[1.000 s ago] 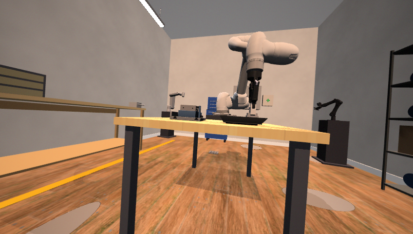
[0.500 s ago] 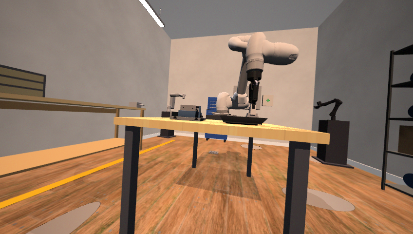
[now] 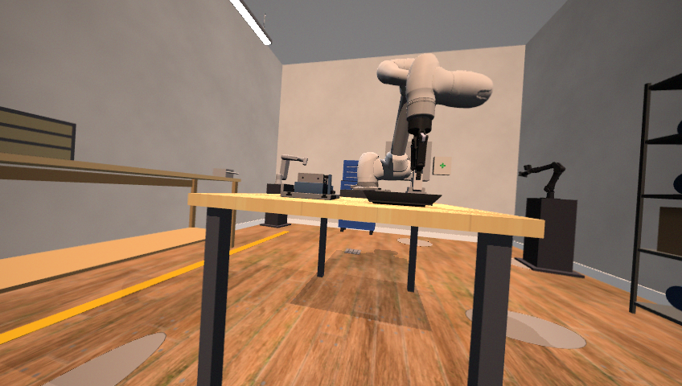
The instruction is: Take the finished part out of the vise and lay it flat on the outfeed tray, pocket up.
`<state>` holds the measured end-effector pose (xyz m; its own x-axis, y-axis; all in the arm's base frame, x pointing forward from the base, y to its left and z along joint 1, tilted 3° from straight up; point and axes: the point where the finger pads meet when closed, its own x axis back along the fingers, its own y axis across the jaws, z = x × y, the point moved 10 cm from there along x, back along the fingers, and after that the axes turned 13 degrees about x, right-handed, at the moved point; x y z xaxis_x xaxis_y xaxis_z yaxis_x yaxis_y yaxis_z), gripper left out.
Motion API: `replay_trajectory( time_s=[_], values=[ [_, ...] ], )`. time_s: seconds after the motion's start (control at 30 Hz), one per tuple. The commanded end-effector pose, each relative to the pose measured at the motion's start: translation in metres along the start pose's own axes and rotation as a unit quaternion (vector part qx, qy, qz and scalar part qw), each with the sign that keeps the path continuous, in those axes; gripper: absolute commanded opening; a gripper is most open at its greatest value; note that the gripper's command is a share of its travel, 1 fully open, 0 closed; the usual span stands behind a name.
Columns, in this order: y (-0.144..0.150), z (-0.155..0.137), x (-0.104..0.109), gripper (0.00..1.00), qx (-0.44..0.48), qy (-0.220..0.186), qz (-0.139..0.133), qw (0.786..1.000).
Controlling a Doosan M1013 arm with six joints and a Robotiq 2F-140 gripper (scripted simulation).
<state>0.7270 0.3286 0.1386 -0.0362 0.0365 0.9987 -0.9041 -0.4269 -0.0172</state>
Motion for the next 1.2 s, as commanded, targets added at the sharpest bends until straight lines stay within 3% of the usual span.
replay_trajectory(
  time_s=[0.0, 1.17],
  values=[
    [0.0027, 0.0047, -0.0045, 0.00, -0.004, 0.001, -0.002, 1.000],
    [0.0042, 0.0067, -0.0065, 0.00, -0.004, 0.001, -0.002, 1.000]
  ],
)
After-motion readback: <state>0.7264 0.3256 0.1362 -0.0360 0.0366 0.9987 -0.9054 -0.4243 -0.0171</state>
